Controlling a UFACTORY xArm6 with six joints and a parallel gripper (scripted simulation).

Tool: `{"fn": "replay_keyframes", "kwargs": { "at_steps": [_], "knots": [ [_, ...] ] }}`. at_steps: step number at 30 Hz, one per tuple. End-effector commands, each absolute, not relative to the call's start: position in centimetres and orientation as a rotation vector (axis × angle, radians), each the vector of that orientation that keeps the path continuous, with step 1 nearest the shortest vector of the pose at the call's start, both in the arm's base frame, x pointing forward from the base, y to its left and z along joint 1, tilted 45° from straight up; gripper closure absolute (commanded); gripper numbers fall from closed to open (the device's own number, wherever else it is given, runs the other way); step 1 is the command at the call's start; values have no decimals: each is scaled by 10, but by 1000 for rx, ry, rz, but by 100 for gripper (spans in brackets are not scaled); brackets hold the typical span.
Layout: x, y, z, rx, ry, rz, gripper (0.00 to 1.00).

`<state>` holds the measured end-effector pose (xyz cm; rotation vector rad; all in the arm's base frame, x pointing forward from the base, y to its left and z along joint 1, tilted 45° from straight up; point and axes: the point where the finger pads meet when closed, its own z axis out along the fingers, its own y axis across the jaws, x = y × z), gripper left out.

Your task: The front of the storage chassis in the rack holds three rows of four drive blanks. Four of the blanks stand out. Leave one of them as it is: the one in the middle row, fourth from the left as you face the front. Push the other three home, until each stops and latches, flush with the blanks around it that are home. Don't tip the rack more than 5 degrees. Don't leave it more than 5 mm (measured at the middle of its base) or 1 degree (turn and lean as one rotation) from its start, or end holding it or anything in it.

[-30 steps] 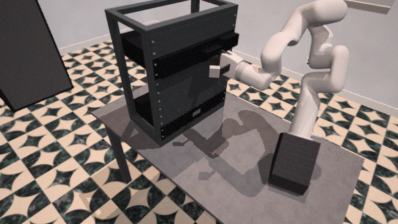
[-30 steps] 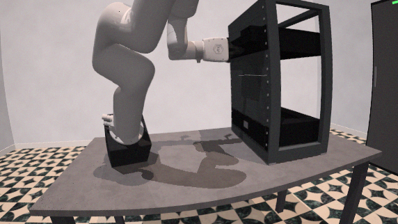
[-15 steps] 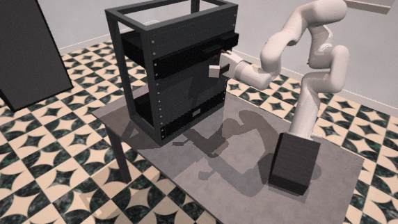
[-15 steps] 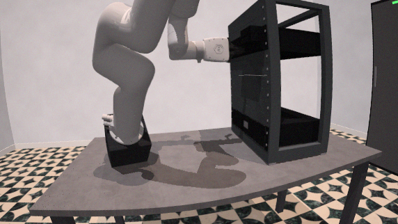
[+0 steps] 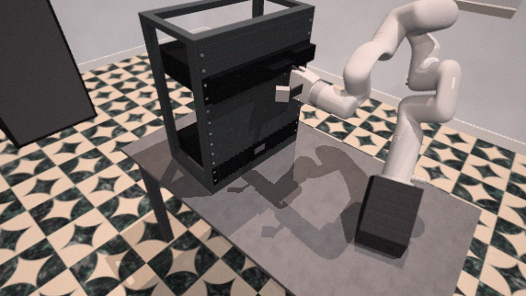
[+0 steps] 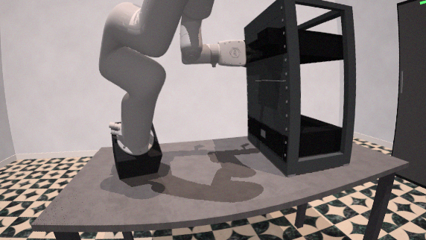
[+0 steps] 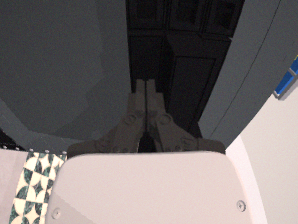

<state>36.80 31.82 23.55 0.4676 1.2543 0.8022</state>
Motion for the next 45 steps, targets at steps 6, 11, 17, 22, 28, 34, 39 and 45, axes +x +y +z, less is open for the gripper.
{"fn": "replay_keyframes", "kwargs": {
  "at_steps": [6,11,17,22,28,34,39,45],
  "knots": [
    [371,320,238,469,1252,806,100],
    [371,320,238,469,1252,806,100],
    [371,320,238,469,1252,806,100],
    [373,320,238,469,1252,806,100],
    [373,320,238,469,1252,806,100],
    [373,320,238,469,1252,806,100],
    [369,320,237,469,1252,806,100],
    [345,317,230,469,1252,806,100]
  ]
}}
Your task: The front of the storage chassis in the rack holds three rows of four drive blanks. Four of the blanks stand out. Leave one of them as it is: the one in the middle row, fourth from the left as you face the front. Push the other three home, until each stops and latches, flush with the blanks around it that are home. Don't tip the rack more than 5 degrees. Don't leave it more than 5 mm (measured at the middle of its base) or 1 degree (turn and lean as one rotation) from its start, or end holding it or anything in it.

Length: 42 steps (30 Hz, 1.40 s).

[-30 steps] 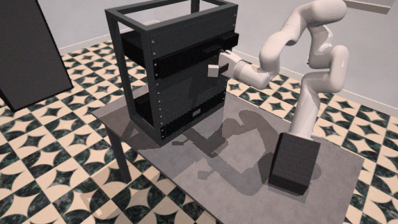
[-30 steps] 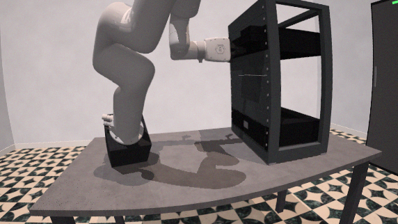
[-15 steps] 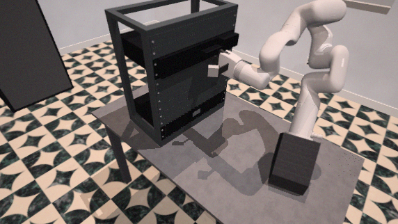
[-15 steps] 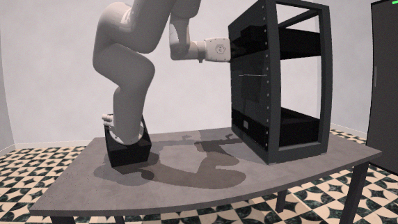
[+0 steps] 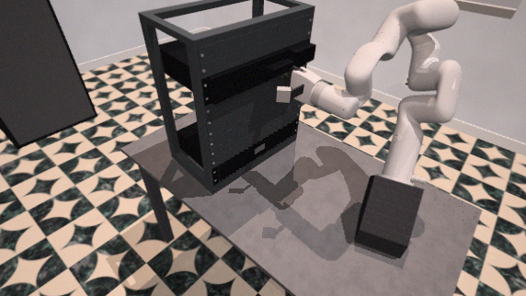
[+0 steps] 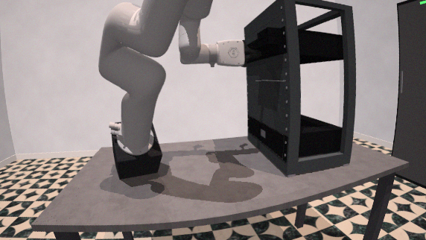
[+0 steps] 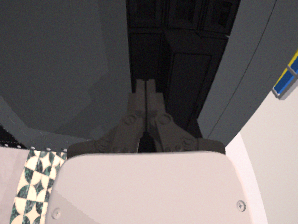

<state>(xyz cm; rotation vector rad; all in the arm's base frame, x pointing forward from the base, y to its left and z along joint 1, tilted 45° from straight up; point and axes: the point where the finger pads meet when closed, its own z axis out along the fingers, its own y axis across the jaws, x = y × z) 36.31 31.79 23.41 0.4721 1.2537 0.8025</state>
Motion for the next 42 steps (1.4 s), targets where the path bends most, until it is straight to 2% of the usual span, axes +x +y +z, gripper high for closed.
{"fn": "replay_keyframes", "kwargs": {
  "at_steps": [1,16,36,42],
  "knots": [
    [345,317,230,469,1252,806,100],
    [284,310,213,469,1252,806,100],
    [271,327,231,469,1252,806,100],
    [297,330,239,469,1252,806,100]
  ]
}}
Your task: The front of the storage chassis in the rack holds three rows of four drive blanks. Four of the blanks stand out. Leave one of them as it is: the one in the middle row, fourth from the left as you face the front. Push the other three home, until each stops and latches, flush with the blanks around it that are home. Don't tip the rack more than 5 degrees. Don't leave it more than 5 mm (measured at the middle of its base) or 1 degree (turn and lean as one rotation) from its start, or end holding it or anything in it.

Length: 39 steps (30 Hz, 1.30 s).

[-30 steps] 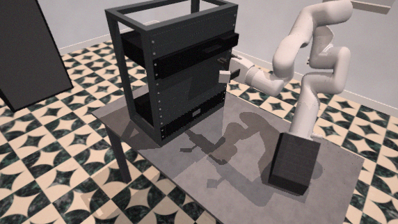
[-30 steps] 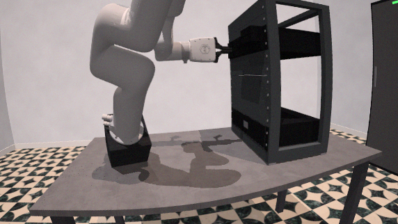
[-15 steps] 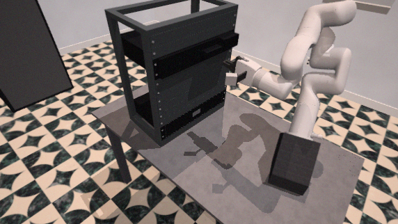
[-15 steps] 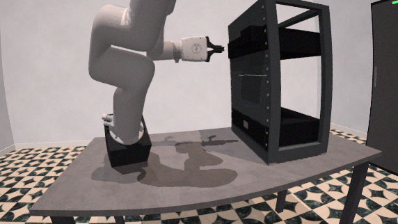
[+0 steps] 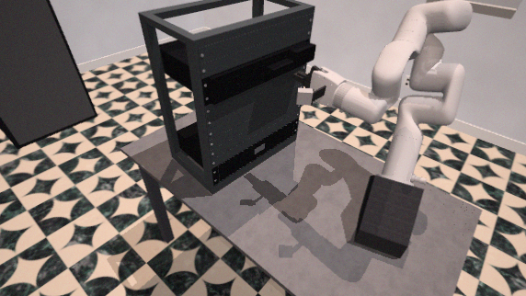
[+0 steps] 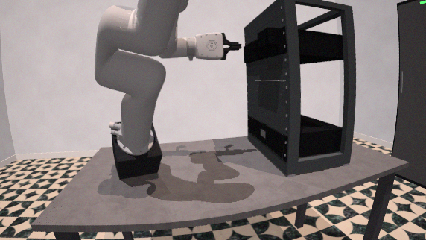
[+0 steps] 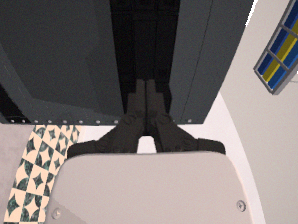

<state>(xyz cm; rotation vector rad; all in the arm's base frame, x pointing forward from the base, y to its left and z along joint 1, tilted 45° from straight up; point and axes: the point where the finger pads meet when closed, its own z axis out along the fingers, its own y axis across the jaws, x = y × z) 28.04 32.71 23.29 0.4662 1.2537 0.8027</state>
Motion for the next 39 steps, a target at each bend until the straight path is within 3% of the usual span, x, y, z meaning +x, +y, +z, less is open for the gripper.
{"fn": "replay_keyframes", "kwargs": {
  "at_steps": [1,39],
  "knots": [
    [303,331,240,469,1252,806,100],
    [323,333,246,469,1252,806,100]
  ]
}}
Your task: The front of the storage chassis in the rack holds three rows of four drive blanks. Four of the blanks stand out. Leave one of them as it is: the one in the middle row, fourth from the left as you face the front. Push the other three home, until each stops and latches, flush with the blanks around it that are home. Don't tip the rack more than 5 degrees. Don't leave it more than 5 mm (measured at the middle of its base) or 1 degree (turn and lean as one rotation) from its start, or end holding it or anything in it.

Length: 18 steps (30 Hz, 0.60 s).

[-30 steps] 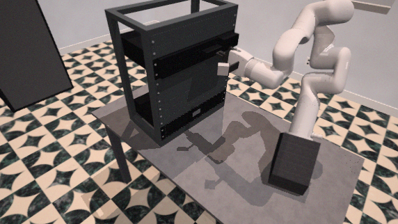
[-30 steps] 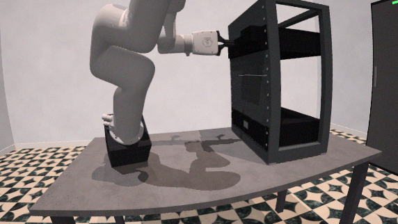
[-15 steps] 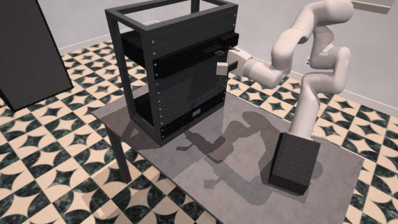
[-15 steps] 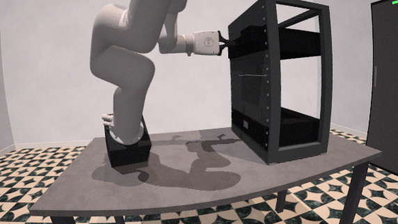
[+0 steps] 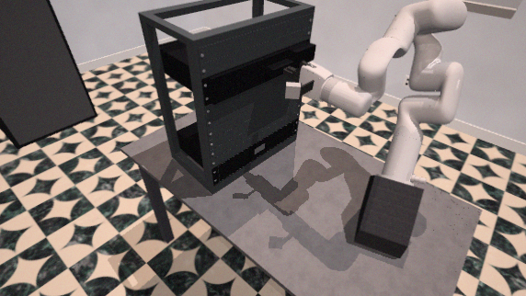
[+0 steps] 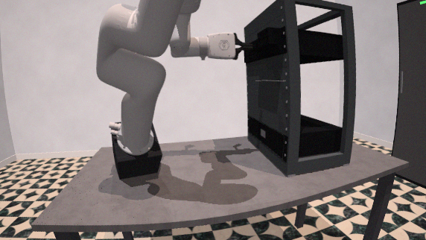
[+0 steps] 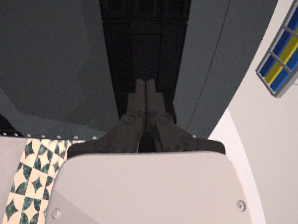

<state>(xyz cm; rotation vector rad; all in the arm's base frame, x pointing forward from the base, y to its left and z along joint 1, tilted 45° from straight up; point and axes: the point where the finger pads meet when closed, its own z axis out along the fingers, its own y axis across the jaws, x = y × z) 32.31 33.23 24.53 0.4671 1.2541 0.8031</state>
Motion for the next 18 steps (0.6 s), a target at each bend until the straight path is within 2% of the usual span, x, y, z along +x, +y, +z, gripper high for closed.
{"fn": "replay_keyframes", "kwargs": {
  "at_steps": [1,18],
  "knots": [
    [323,333,246,469,1252,806,100],
    [333,334,249,469,1252,806,100]
  ]
}}
